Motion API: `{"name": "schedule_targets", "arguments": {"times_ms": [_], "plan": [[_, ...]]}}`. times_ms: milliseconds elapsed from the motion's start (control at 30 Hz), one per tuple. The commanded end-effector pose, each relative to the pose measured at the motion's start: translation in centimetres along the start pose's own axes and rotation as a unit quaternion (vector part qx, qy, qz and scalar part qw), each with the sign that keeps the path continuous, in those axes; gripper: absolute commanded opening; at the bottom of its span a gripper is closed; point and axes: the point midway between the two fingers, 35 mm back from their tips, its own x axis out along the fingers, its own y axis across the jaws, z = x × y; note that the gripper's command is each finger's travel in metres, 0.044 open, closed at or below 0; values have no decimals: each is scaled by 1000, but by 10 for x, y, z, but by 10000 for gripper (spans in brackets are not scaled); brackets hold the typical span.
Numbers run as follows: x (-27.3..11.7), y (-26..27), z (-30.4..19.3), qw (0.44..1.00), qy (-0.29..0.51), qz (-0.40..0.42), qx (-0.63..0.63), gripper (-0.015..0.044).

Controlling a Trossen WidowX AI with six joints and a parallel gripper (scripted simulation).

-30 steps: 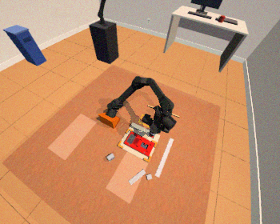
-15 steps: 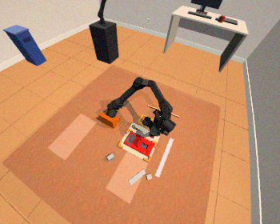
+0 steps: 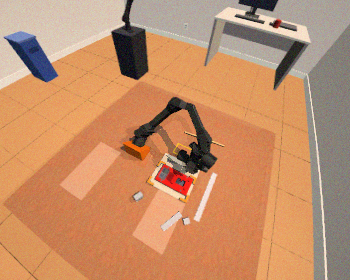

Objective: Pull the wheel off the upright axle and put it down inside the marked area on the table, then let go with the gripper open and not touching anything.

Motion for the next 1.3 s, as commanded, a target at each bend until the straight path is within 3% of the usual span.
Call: {"name": "schedule_targets", "arguments": {"times_ms": [0,300,500,1267], "plan": [[0,0,0,1000,0,0,0,221],[0,0,0,1000,0,0,0,142],[-1,0,0,1000,0,0,0,0],[-9,0,0,1000,0,0,1,0]]}}
